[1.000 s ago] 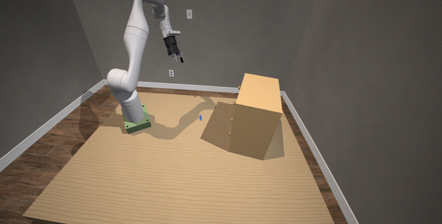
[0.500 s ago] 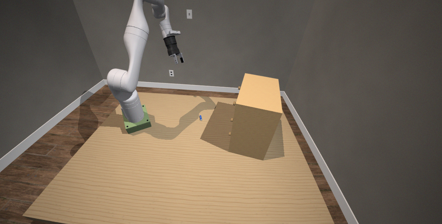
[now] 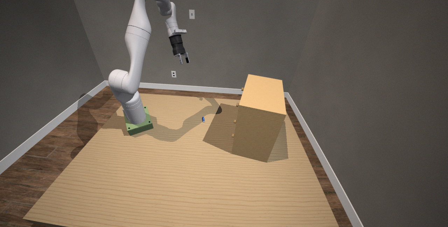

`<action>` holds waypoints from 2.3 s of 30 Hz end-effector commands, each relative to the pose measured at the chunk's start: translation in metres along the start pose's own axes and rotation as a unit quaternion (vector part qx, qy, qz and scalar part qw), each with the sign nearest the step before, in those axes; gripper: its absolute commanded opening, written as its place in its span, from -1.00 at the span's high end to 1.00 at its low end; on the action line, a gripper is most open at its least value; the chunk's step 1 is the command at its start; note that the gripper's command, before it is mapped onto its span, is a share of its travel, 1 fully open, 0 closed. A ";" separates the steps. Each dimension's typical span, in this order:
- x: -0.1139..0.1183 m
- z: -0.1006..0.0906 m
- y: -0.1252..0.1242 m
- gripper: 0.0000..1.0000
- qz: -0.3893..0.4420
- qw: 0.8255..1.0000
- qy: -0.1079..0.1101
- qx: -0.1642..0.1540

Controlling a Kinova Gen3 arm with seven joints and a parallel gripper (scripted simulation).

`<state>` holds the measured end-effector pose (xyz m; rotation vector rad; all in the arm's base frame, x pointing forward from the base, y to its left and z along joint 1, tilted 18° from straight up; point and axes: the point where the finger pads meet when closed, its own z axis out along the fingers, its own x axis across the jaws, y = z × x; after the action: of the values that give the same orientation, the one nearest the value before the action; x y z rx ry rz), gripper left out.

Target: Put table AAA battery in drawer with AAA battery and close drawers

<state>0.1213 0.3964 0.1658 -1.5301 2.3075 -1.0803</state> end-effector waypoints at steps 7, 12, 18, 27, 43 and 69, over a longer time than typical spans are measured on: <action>0.028 -0.003 -0.106 -1.00 0.121 0.991 0.006 -0.055; 0.054 0.004 -0.153 -1.00 0.185 0.979 0.013 -0.083; 0.099 0.017 -0.207 -1.00 0.273 0.954 0.025 -0.122; 0.178 0.041 -0.261 -1.00 0.401 0.897 0.040 -0.183; 0.228 0.056 -0.277 -1.00 0.474 0.852 0.047 -0.220; 0.228 0.056 -0.277 -1.00 0.474 0.852 0.047 -0.220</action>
<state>0.2474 0.1165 0.3594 -0.2130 2.9227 -0.3640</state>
